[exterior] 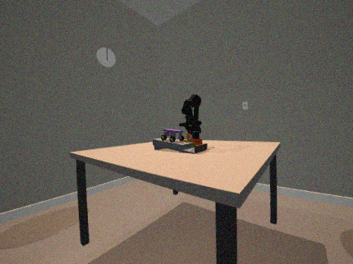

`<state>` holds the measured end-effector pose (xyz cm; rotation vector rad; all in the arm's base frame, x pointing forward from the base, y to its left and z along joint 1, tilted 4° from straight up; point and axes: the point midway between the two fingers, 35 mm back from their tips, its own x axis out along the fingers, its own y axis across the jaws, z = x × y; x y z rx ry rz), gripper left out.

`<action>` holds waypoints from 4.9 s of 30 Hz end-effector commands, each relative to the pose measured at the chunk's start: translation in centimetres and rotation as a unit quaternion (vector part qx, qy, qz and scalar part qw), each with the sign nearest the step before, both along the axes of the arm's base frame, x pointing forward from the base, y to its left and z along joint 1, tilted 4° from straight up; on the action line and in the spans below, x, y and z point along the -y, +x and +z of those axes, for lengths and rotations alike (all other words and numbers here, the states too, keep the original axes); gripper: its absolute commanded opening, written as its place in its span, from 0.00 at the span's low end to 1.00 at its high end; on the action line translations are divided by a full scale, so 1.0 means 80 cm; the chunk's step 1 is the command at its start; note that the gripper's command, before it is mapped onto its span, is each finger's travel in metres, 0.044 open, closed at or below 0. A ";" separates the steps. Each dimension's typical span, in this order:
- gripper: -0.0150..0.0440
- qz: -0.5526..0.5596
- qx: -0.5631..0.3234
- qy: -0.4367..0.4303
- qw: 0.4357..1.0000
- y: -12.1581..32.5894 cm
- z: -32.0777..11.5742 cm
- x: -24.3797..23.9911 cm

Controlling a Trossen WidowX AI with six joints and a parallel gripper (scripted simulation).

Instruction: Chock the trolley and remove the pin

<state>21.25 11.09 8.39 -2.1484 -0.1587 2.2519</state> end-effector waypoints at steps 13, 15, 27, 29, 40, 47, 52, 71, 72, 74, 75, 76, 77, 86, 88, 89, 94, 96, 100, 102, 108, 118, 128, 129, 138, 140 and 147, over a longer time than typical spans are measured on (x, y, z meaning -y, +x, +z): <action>0.25 -0.002 -0.005 0.058 0.998 -0.005 -0.057 -0.026; 0.25 -0.002 -0.005 0.058 0.998 -0.006 -0.064 -0.030; 0.48 -0.002 -0.005 0.058 0.998 -0.008 -0.073 -0.033; 0.57 -0.002 -0.005 0.058 0.998 -0.007 -0.073 -0.031; 0.58 -0.002 -0.005 0.058 0.998 -0.006 -0.076 -0.022; 0.58 -0.002 -0.005 0.058 0.998 -0.006 -0.078 -0.017; 0.58 -0.002 -0.005 0.058 0.998 -0.005 -0.080 -0.013; 0.58 -0.002 -0.005 0.057 0.998 -0.004 -0.087 0.000; 0.58 -0.002 -0.005 0.057 0.998 -0.004 -0.087 0.000; 0.58 -0.002 -0.005 0.057 0.998 -0.004 -0.088 0.001; 0.58 -0.002 -0.005 0.057 0.998 -0.004 -0.089 0.002; 0.58 -0.002 -0.005 0.057 0.998 -0.004 -0.089 0.002; 0.58 -0.002 -0.005 0.057 0.998 -0.004 -0.089 0.003; 0.58 -0.002 -0.005 0.057 0.998 -0.004 -0.093 0.008; 0.58 -0.002 -0.005 0.057 0.998 -0.004 -0.094 0.009; 0.58 -0.002 -0.005 0.057 0.998 -0.004 -0.095 0.010; 0.58 -0.002 -0.005 0.057 0.998 -0.004 -0.098 0.013; 0.58 -0.002 -0.005 0.056 0.998 -0.004 -0.099 0.014; 0.58 -0.002 -0.005 0.056 0.998 -0.004 -0.101 0.016; 0.58 -0.002 -0.005 0.056 0.998 -0.004 -0.102 0.017; 0.58 -0.002 -0.005 0.056 0.998 -0.005 -0.105 0.020; 0.75 -0.004 -0.003 0.055 0.998 -0.003 -0.105 0.020; 0.83 -0.003 -0.004 0.056 0.998 -0.003 -0.095 0.021; 0.83 -0.003 -0.004 0.056 0.998 -0.003 -0.088 0.021; 1.00 -0.002 -0.005 0.056 0.998 -0.003 -0.053 0.023; 1.00 -0.002 -0.005 0.056 0.998 -0.003 -0.049 0.024; 1.00 -0.002 -0.005 0.056 0.998 -0.002 -0.023 0.024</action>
